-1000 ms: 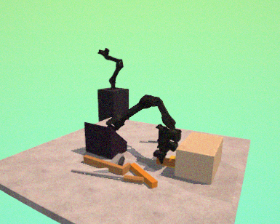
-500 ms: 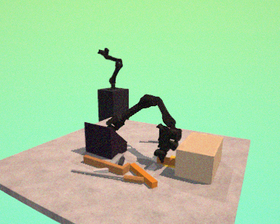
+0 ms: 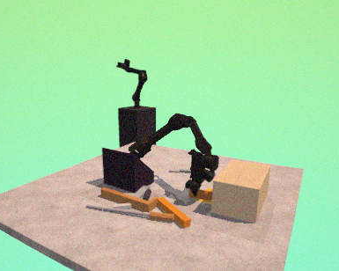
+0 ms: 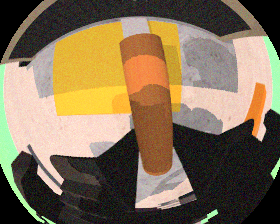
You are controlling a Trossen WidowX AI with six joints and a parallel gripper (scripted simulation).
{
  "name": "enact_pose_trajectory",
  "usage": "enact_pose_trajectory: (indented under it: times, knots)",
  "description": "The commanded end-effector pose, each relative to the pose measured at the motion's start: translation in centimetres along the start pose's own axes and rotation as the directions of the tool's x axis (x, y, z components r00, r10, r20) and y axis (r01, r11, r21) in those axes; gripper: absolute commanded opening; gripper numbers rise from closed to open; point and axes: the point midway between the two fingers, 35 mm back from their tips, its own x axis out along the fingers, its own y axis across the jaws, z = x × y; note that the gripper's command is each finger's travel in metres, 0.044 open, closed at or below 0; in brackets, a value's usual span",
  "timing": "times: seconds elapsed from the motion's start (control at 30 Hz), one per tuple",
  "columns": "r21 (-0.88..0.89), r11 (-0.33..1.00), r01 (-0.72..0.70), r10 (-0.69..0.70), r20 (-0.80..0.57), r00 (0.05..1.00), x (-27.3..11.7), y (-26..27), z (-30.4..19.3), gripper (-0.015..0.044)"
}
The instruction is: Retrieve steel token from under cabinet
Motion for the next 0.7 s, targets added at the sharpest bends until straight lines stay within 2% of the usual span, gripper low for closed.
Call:
enact_pose_trajectory:
  times: [0.0,0.67]
  knots:
    - [-0.004,1.000,-0.005,0.005,0.002,1.000,0.1,0.1,-0.4,0.0000]
    - [-0.003,1.000,-0.004,0.004,0.001,1.000,0.1,-0.1,-2.3,0.0000]
